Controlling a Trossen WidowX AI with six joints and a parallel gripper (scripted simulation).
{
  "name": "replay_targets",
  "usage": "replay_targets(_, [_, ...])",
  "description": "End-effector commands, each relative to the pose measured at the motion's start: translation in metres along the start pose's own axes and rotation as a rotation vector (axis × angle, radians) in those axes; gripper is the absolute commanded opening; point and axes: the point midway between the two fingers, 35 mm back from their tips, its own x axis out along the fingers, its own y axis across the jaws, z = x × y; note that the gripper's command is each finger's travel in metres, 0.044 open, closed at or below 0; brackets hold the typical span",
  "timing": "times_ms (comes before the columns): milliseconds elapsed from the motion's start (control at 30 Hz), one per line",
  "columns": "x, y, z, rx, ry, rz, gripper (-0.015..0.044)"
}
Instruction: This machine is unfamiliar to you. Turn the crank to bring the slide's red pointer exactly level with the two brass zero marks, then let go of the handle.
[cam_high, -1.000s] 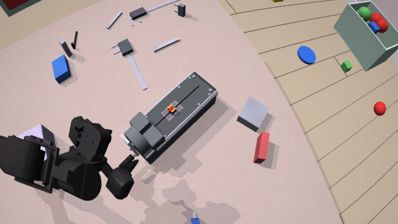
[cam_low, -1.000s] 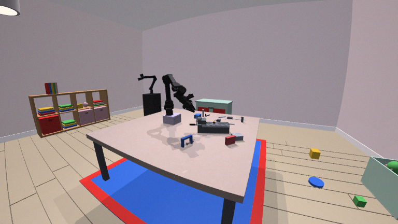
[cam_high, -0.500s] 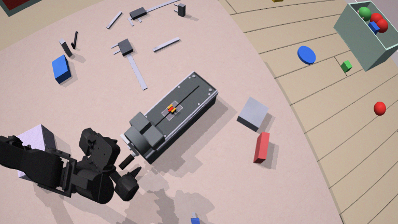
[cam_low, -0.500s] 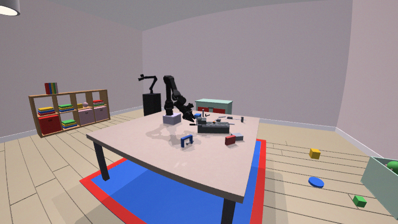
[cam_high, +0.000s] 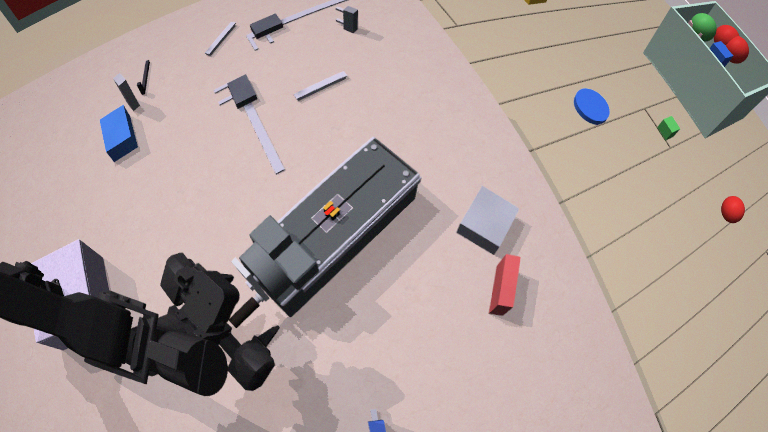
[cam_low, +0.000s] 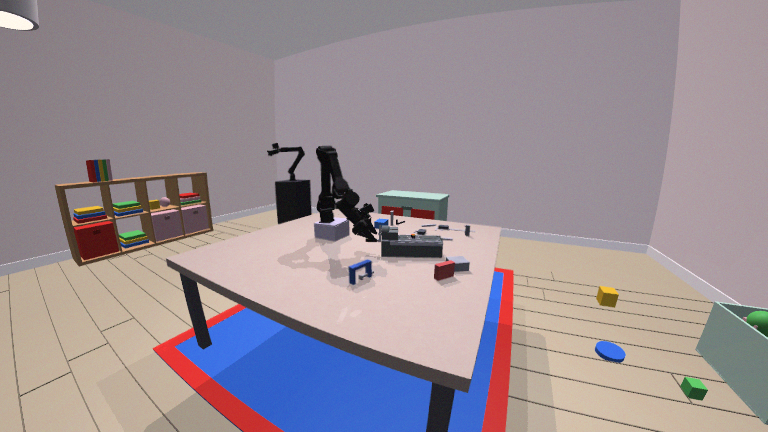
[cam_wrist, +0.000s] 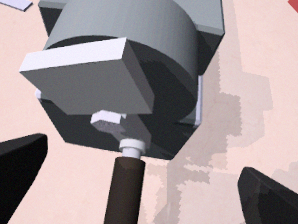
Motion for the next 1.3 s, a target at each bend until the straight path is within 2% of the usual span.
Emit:
replay_targets(0, [0.005, 0.004, -0.008, 0.006, 0.006, 0.014, 0.044])
replay_targets(767, [0.028, 0.007, -0.033, 0.006, 0.007, 0.014, 0.044])
replay_targets(1267, [0.028, 0.007, -0.033, 0.006, 0.007, 0.014, 0.0046])
